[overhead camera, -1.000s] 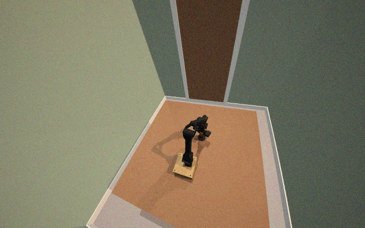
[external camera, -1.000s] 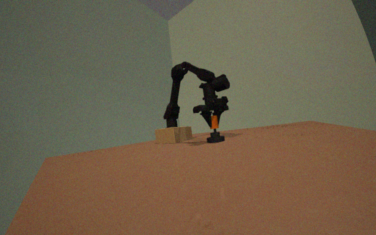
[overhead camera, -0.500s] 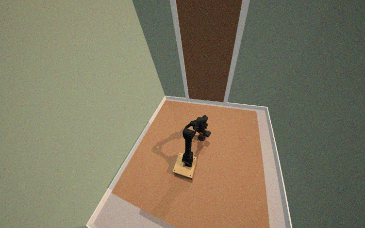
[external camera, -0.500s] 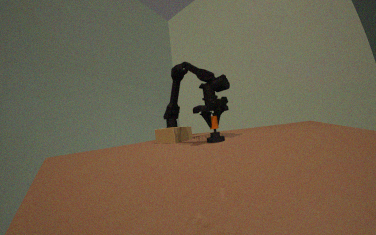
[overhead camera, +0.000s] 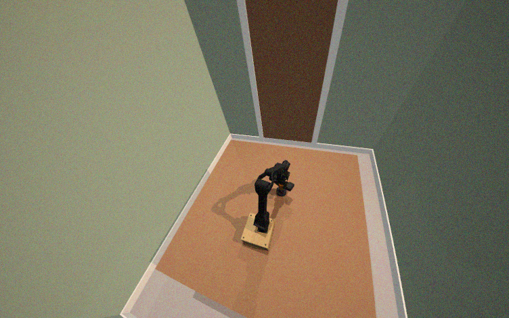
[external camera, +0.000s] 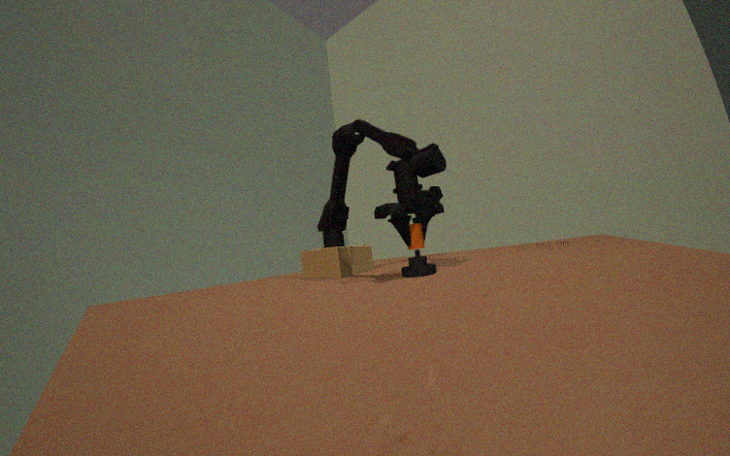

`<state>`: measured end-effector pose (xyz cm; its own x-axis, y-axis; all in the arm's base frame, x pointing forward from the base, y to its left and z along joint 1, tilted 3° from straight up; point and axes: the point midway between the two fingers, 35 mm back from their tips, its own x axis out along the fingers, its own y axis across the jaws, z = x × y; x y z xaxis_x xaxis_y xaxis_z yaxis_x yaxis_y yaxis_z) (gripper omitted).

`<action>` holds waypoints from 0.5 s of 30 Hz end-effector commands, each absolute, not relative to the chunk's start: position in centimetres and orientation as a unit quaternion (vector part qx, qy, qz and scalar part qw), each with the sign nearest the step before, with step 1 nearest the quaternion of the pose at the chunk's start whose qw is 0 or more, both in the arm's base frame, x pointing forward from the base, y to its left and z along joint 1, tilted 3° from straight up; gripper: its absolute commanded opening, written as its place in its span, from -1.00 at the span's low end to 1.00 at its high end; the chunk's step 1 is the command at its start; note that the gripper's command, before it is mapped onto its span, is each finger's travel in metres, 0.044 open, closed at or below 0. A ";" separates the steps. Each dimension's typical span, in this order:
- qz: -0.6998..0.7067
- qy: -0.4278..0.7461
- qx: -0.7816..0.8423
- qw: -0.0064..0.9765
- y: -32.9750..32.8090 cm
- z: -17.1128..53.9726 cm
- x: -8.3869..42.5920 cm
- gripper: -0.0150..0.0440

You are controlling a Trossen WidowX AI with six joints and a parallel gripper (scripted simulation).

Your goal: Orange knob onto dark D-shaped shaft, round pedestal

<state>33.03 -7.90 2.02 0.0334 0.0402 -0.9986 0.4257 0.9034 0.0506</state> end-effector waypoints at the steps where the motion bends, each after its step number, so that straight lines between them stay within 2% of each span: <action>1: -0.158 0.677 0.190 0.693 -7.9 2.1 33.1 -0.49; 5: -0.205 0.664 0.238 0.678 -7.9 1.9 33.0 -0.49; 15: -0.208 0.663 0.242 0.677 -7.9 1.7 33.0 -0.49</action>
<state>32.89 -7.83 1.71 0.0311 0.0409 -0.9987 0.5952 0.8019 0.0513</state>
